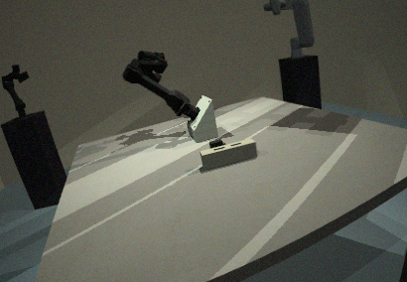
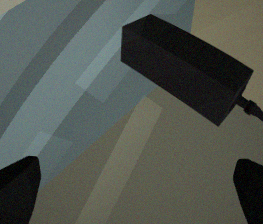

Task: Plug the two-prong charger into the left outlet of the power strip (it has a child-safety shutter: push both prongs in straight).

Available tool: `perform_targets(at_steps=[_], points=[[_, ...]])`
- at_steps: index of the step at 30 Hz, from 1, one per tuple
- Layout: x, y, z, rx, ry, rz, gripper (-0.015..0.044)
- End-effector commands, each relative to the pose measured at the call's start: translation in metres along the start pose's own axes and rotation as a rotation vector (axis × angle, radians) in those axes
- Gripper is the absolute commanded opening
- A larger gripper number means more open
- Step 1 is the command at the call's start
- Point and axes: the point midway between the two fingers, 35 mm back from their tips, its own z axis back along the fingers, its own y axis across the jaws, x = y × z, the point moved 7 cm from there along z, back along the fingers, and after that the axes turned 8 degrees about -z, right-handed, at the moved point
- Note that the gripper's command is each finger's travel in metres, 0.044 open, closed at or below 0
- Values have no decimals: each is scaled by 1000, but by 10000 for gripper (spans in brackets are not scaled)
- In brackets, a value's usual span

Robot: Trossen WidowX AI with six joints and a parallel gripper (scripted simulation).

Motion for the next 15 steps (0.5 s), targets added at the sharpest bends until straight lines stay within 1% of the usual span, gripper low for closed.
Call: perform_targets(at_steps=[1,2,6,15], points=[[0,0,0,-1,2,-1,426],[-1,0,1,-4,7,-5,440],[-7,-1,12,-39,64,-45,440],[-27,-2,51,-159,259,-173,440]])
